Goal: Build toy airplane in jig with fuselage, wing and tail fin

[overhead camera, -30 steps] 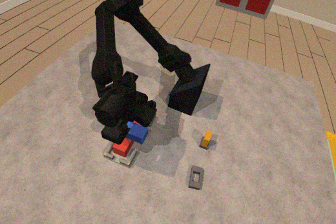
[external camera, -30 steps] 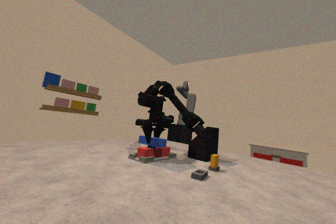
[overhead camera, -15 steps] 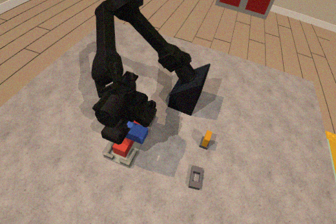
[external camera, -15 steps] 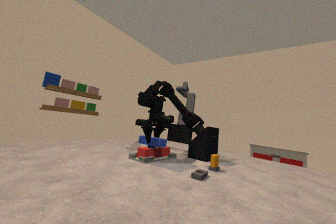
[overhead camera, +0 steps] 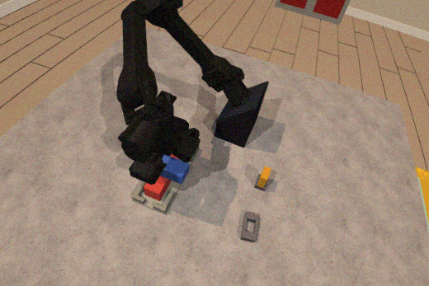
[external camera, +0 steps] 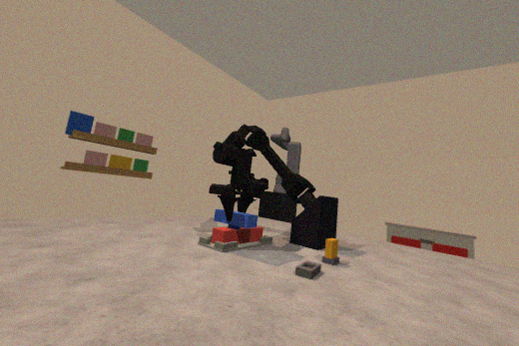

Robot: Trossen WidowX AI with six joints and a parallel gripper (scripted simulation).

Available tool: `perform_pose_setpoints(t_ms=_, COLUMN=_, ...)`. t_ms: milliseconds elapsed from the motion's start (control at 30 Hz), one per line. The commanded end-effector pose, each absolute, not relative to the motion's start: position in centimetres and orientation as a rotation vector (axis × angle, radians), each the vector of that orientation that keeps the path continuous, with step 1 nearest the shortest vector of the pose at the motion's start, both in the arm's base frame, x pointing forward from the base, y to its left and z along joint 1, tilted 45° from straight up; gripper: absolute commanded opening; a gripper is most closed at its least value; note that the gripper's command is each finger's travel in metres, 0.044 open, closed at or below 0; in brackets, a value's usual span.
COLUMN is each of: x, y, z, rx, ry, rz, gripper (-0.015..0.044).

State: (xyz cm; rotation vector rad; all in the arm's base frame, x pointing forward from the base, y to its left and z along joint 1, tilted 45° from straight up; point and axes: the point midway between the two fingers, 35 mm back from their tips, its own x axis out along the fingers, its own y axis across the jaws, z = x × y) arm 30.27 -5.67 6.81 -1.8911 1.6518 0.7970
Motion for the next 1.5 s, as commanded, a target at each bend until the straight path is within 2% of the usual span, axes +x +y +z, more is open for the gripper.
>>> perform_pose_setpoints(t_ms=0, x=30.2, y=-5.8, z=6.7, rx=-1.893, ry=1.657, rz=0.801, gripper=0.0195)
perform_pose_setpoints(t_ms=233, x=30.2, y=-5.8, z=6.7, rx=-1.893, ry=1.657, rz=0.801, gripper=0.0195)
perform_pose_setpoints(t_ms=400, x=30.3, y=-5.7, z=6.8, rx=-1.890, ry=1.653, rz=0.797, gripper=0.0161)
perform_pose_setpoints(t_ms=567, x=30.3, y=-5.7, z=6.8, rx=-1.890, ry=1.653, rz=0.797, gripper=0.0030)
perform_pose_setpoints(t_ms=1100, x=30.3, y=-5.7, z=6.8, rx=-1.890, ry=1.653, rz=0.797, gripper=0.0440)
perform_pose_setpoints(t_ms=1367, x=30.3, y=-5.5, z=6.9, rx=-1.890, ry=1.652, rz=0.798, gripper=0.0440)
perform_pose_setpoints(t_ms=1467, x=30.3, y=-3.1, z=9.1, rx=-1.887, ry=1.649, rz=0.805, gripper=0.0440)
